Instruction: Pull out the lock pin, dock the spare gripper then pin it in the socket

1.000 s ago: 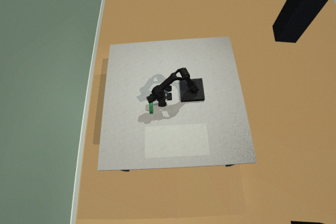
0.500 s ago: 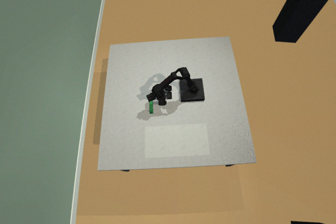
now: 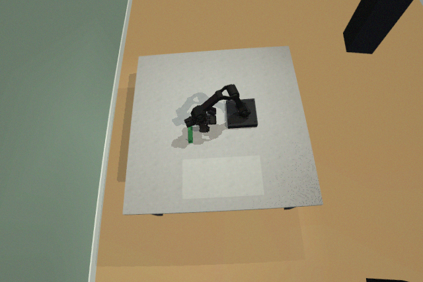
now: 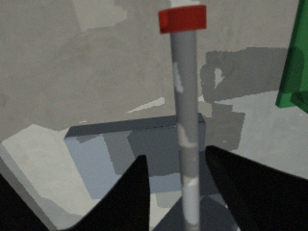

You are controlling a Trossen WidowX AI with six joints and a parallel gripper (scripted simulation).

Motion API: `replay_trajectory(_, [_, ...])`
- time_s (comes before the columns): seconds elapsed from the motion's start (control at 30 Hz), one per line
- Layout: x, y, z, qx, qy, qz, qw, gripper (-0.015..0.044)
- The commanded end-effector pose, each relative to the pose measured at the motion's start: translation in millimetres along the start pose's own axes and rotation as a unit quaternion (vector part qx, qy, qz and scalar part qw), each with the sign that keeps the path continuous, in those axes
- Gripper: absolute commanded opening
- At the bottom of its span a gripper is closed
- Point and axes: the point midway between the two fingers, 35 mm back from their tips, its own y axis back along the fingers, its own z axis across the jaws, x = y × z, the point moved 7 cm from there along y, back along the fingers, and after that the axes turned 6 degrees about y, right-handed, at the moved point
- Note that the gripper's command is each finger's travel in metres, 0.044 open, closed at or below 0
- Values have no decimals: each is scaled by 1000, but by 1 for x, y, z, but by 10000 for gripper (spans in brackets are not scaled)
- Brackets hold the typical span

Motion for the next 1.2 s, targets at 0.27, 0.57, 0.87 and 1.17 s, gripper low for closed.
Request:
replay_trajectory(0.27, [-6,14,0,-2,1,0,1000,200])
replay_trajectory(0.57, [-16,34,1,-3,3,3,1000,200])
replay_trajectory(0.87, [-25,55,1,-2,6,5,1000,200])
replay_trajectory(1.17, [-34,77,1,-1,8,7,1000,200])
